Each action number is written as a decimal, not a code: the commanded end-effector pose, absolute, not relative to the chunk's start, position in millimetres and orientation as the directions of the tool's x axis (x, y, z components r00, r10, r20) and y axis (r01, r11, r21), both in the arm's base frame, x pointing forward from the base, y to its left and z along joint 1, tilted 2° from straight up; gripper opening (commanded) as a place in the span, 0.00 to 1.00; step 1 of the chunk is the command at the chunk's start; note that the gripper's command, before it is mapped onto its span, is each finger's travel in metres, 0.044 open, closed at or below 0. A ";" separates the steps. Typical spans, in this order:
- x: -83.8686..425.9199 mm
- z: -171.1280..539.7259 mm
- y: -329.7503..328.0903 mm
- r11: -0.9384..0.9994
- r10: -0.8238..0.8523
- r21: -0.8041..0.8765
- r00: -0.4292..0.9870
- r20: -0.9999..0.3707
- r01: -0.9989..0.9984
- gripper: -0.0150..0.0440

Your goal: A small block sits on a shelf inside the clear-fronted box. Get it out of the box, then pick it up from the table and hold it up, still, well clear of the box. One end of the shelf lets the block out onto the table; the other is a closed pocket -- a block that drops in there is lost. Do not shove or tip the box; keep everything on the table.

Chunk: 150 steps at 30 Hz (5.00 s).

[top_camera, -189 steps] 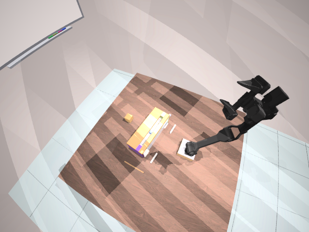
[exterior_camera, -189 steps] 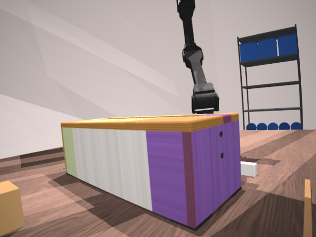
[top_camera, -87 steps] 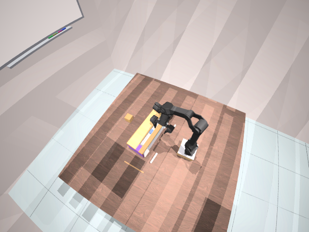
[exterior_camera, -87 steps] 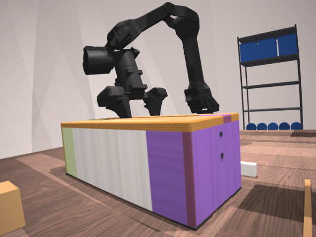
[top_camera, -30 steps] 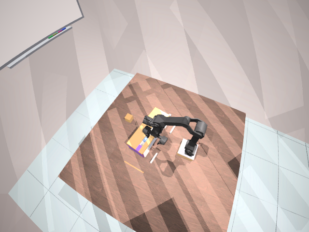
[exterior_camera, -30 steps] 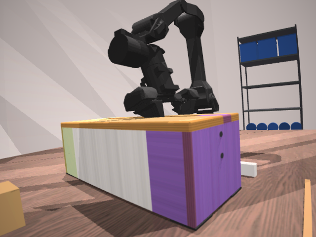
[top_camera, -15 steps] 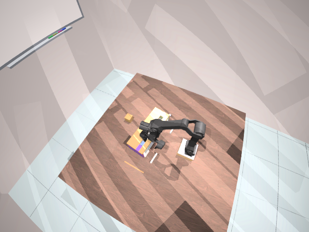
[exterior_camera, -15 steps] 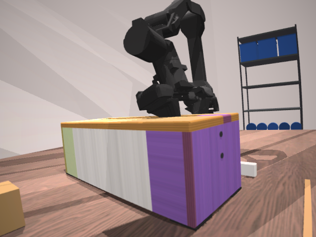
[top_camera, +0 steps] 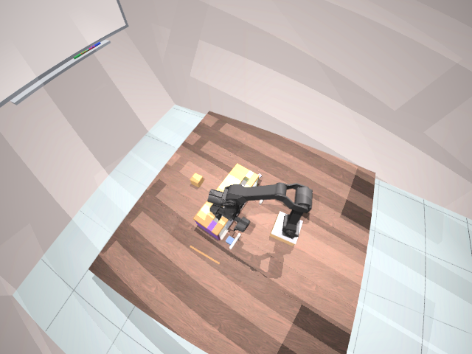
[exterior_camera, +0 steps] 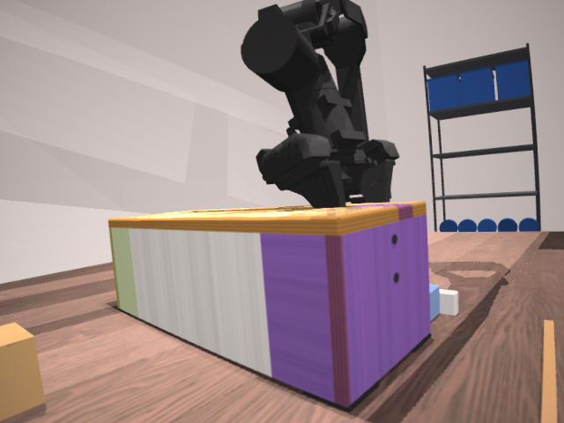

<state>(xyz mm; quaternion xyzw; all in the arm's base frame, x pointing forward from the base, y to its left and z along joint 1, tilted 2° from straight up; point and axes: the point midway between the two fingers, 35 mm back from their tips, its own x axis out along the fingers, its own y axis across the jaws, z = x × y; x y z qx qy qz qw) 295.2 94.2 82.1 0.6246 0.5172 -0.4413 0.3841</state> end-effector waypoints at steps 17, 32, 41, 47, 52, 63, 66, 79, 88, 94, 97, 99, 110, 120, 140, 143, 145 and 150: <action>299.7 136.6 115.8 0.253 0.256 0.230 0.164 -0.953 0.940 0.74; 285.2 133.8 130.4 0.969 0.112 0.055 0.230 -0.967 -0.240 0.74; 279.0 134.2 136.4 0.668 0.053 -0.169 0.274 -0.960 -0.725 0.74; 275.9 134.8 139.3 0.365 0.026 -0.268 0.298 -0.954 -0.892 0.74; 273.0 135.6 142.0 0.070 0.002 -0.321 0.322 -0.947 -0.944 0.74; 267.4 137.9 147.3 -0.556 -0.041 -0.290 0.374 -0.926 -0.779 0.74; 266.0 138.6 148.6 -0.695 -0.051 -0.246 0.388 -0.920 -0.676 0.74; 261.3 141.5 152.9 -0.984 -0.081 0.003 0.435 -0.897 -0.176 0.74; 261.3 141.5 152.9 -0.984 -0.081 0.003 0.435 -0.897 -0.176 0.74; 261.3 141.5 152.9 -0.984 -0.081 0.003 0.435 -0.897 -0.176 0.74; 262.3 132.7 153.9 -0.984 -0.080 0.003 0.435 -0.897 -0.176 0.74; 263.9 107.5 155.6 -0.984 -0.080 0.003 0.435 -0.897 -0.176 0.74; 259.0 45.7 152.3 -0.984 -0.081 0.003 0.434 -0.897 -0.177 0.74; 261.3 29.8 153.2 -0.984 -0.081 0.002 0.434 -0.897 -0.179 0.74; 263.3 -2.9 152.6 -0.984 -0.081 0.003 0.434 -0.897 -0.177 0.74; 263.2 -7.8 152.3 -0.984 -0.081 0.004 0.434 -0.897 -0.177 0.74; 263.2 -11.1 152.0 -0.984 -0.081 0.004 0.434 -0.897 -0.176 0.74; 263.1 -13.4 151.8 -0.984 -0.081 0.004 0.434 -0.897 -0.176 0.65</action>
